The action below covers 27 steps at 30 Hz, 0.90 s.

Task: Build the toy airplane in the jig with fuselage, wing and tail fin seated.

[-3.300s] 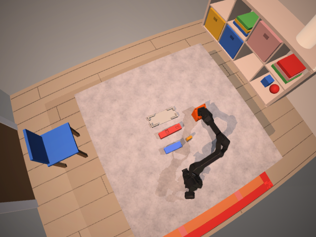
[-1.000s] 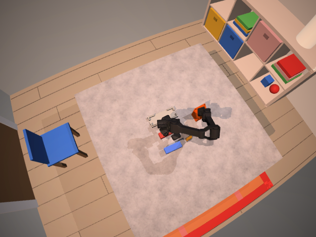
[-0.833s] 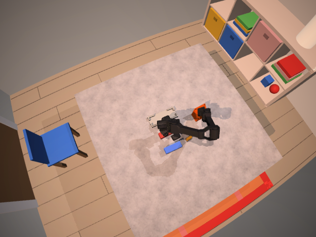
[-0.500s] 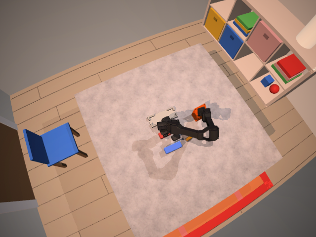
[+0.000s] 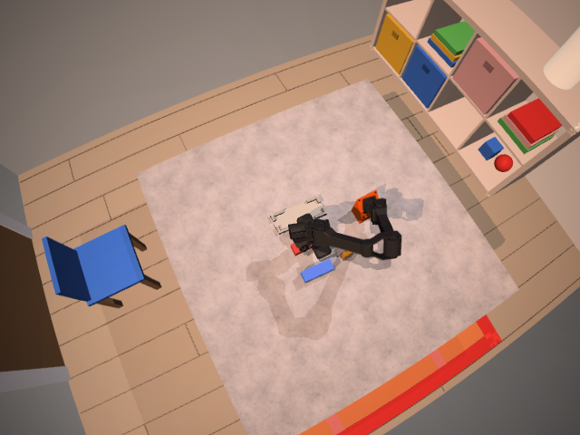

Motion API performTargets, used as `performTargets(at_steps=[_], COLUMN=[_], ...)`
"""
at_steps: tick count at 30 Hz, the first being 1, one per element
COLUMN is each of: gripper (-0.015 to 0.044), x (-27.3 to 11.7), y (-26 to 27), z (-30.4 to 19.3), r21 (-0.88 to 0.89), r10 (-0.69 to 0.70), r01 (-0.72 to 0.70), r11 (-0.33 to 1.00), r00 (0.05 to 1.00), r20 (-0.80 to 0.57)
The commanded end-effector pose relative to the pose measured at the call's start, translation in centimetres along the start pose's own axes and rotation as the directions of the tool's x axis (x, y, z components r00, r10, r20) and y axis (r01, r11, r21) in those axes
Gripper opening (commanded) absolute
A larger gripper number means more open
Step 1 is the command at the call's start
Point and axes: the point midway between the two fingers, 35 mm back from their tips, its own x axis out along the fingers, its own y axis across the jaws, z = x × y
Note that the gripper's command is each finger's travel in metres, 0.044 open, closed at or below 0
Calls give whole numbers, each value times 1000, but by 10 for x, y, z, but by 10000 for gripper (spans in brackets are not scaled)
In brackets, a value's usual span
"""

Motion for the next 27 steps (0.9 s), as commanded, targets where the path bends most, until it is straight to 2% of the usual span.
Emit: performTargets(at_steps=[1,2,8,27], gripper=[164,157,0,0], x=[0,0,-10,-67], y=[0,0,-1,-5], z=[0,0,2,8], r21=[6,6,7,8], r10=[1,1,-2,-11], r01=[-1,-1,2,11], r11=[1000,1000,1000,1000], r00=[1000,1000,1000,1000], r20=[0,0,1,2])
